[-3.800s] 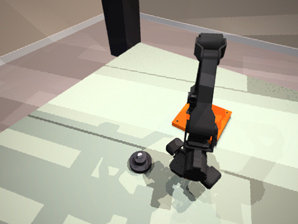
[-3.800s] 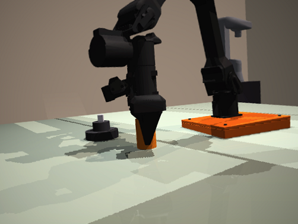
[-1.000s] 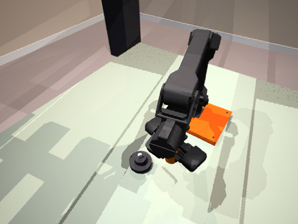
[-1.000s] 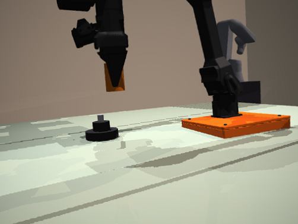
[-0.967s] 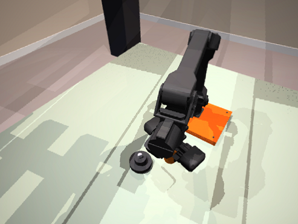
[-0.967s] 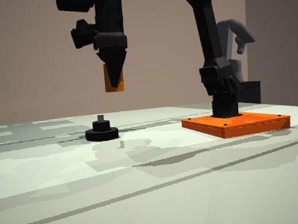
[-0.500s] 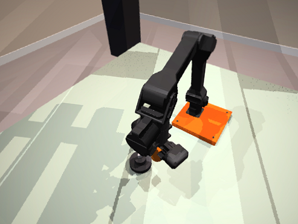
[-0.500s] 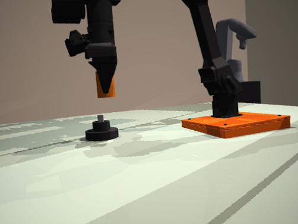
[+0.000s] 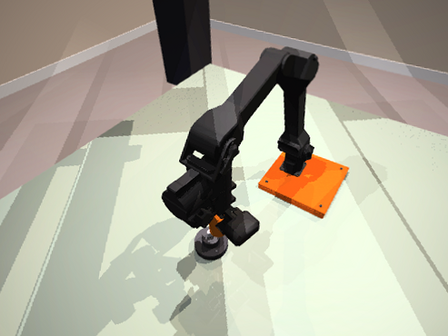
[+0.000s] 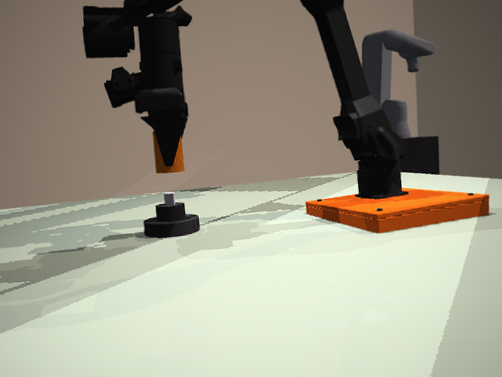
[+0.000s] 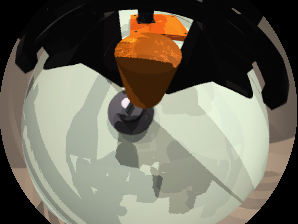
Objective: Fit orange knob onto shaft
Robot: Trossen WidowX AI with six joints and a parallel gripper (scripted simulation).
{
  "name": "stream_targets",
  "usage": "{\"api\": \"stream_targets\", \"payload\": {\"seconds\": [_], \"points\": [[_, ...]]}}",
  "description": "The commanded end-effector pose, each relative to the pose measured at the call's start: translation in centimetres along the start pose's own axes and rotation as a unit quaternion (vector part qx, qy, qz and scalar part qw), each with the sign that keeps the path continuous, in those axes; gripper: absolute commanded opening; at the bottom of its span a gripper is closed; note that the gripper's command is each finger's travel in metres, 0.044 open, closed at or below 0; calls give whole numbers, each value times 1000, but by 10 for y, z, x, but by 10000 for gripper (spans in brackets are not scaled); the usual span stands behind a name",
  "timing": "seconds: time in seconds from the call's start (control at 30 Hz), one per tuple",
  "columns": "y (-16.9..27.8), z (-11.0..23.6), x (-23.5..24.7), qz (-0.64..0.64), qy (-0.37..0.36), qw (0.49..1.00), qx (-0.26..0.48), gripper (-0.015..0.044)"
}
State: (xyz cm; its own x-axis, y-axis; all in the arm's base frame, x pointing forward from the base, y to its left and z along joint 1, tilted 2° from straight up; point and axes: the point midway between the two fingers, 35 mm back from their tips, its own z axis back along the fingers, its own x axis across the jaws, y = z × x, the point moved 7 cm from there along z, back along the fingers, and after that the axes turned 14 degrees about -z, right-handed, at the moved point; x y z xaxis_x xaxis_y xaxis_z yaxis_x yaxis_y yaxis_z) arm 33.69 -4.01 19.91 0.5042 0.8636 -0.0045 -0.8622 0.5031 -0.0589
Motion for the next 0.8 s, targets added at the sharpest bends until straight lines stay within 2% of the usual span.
{"api": "stream_targets", "payload": {"seconds": [0.0, 0.3, 0.77], "points": [[-7, -5, -12, 1, -1, 1000, 2, 0], [-12, -8, -21, -23, 0, 1000, 2, 0], [-15, -8, -22, -217, 0, 976, 2, 0]]}}
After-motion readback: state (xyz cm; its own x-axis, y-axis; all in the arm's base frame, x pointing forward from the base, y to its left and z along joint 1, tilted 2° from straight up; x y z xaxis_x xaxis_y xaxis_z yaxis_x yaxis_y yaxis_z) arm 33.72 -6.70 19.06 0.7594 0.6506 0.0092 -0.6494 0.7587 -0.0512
